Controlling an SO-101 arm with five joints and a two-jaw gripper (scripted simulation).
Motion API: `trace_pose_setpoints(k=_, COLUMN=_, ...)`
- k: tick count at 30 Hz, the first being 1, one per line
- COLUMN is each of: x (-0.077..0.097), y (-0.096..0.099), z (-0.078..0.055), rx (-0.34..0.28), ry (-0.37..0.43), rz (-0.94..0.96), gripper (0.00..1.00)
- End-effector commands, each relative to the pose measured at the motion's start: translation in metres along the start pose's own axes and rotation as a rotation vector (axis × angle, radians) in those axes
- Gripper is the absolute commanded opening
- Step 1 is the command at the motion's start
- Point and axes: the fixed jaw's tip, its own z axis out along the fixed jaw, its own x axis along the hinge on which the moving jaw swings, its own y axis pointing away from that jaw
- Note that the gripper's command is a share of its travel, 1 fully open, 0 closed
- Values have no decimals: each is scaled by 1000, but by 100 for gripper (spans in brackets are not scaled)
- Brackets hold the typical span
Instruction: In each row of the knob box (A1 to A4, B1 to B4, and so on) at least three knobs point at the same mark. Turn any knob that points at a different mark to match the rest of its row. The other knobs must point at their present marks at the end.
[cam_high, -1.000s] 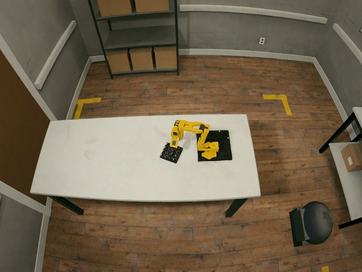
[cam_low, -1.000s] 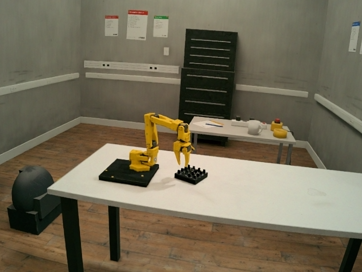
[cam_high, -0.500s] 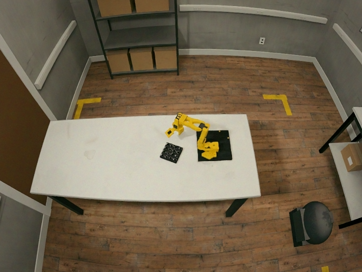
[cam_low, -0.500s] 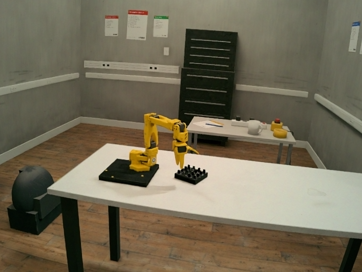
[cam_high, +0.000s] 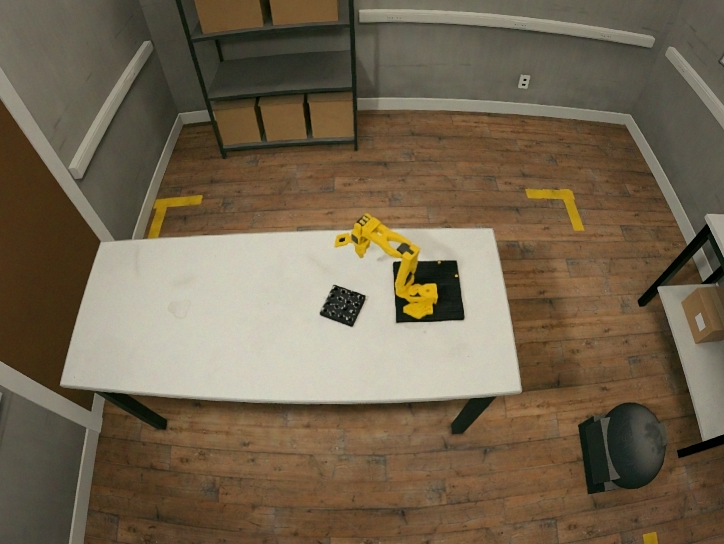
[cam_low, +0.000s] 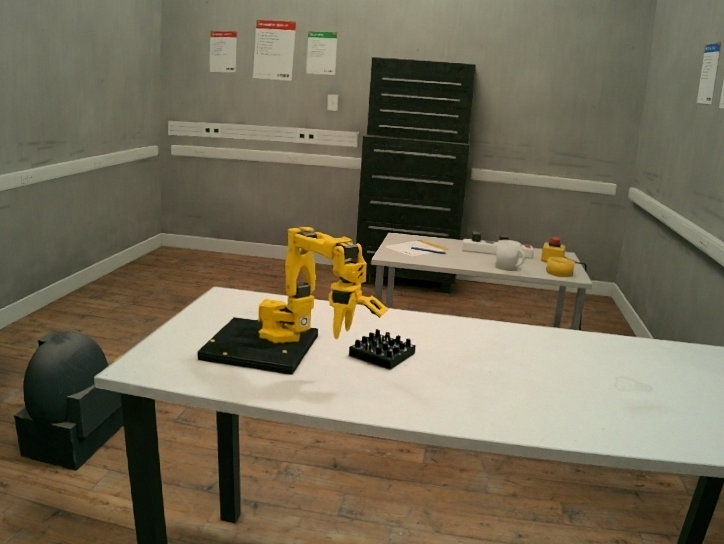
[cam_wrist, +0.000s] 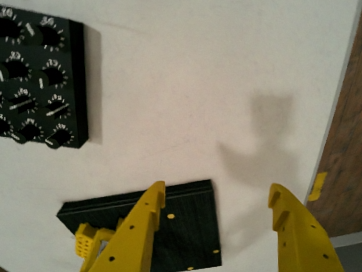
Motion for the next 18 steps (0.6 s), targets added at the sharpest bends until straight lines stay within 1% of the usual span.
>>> trace_pose_setpoints(k=1, x=1, y=-6, z=-1, rx=-8, ry=16, rz=113, gripper=34)
trace_pose_setpoints(k=10, x=6, y=-23, z=-6, rx=-1, ry=14, rz=435, gripper=38)
trace_pose_setpoints(k=15, x=8, y=-29, z=-7, rx=2, ry=13, rz=547, gripper=39)
trace_pose_setpoints(k=18, x=8, y=-30, z=-8, rx=2, ry=13, rz=563, gripper=39)
